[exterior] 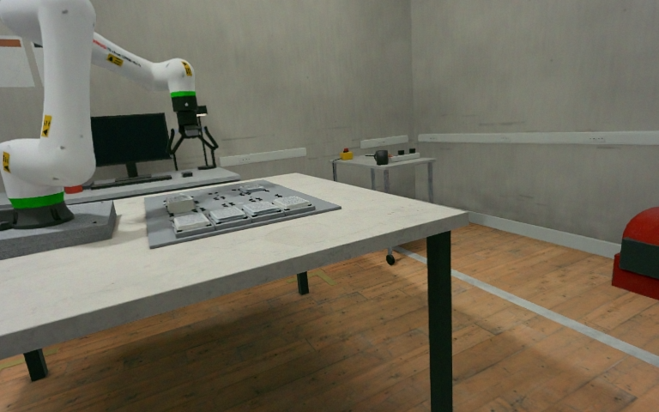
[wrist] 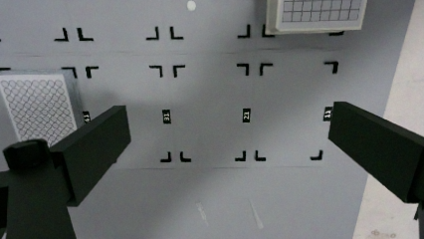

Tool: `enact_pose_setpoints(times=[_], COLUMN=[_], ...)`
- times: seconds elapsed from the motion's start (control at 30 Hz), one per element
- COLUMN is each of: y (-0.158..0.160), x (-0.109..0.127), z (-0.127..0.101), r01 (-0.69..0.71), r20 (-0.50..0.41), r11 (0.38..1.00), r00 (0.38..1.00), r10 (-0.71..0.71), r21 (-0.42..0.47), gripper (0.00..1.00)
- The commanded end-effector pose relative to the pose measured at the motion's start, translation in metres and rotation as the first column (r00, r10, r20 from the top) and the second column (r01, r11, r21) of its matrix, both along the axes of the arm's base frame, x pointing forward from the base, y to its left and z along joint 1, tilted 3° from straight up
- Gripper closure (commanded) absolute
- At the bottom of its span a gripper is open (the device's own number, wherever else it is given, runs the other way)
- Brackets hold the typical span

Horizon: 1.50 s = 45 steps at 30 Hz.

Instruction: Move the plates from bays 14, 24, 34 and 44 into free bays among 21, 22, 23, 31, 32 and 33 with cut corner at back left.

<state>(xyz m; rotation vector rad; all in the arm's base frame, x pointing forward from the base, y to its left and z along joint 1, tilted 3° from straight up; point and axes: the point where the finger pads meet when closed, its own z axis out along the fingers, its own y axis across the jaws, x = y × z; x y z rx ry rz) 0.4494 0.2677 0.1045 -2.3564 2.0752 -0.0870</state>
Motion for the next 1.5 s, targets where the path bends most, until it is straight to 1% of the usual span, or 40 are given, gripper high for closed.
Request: enact_pose_setpoints(times=[0.0,0.73,0.97,1.03,1.47], y=[0.0,0.0,0.004,0.004,0.01], x=[0.0,0.0,0.028,0.028,0.08], z=[0.001,0.001,0.002,0.002,0.004], r01=[0.0,0.0,0.0,0.0,0.0], r20=[0.001,0.001,0.002,0.002,0.002], r11=[1.0,1.0,1.0,1.0,1.0], r00=[1.0,1.0,1.0,1.0,1.0], r10=[0.0,0.0,0.0,0.0,0.0], r21=[0.001,0.001,0.001,0.001,0.001], gripper=[0.0,0.0,0.0,0.0,0.0])
